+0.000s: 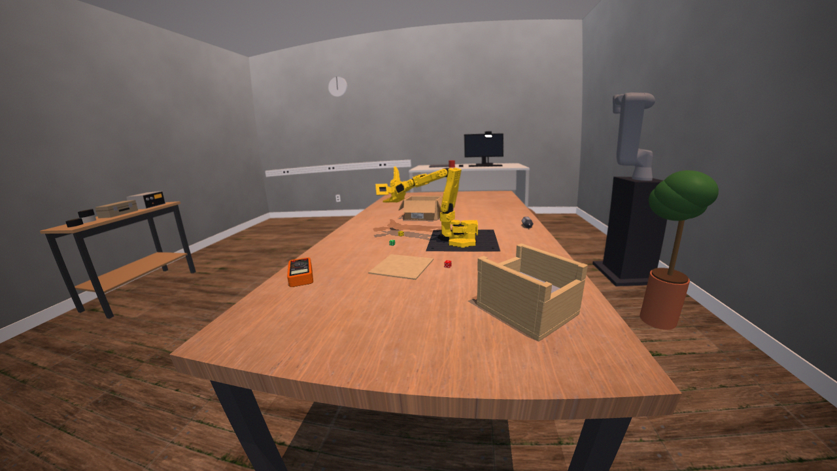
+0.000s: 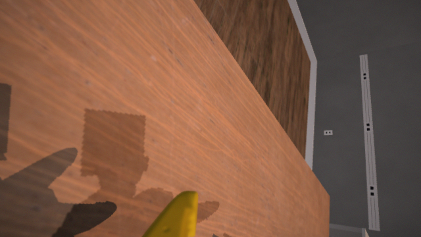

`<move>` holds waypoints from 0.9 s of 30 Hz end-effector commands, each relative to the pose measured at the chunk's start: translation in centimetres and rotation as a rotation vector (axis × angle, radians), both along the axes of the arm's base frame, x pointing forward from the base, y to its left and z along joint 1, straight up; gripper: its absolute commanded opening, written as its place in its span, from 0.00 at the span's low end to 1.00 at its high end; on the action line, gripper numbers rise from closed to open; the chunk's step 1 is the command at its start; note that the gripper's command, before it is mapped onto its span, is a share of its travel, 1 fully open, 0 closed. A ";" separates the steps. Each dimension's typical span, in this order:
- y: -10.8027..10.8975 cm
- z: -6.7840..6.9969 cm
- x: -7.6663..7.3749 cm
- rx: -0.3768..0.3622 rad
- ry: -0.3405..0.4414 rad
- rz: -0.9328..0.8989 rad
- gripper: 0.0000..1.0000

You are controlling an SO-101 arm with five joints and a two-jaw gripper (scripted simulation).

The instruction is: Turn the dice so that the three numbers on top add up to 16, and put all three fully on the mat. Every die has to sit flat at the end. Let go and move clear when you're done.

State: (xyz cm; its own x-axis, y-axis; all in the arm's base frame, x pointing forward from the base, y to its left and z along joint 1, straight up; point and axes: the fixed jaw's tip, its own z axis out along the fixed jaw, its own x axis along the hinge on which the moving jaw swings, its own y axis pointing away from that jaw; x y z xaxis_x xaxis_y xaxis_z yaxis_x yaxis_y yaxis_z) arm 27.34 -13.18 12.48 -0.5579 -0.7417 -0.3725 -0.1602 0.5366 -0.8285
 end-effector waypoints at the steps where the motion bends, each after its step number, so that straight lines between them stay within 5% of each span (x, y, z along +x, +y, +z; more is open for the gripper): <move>1: 0.0 0.1 0.0 -0.001 -0.004 0.000 1.00; 20: 0.0 0.1 0.0 0.002 -0.004 -0.001 1.00; 27: 0.4 -0.7 -0.5 0.088 0.004 -0.035 0.94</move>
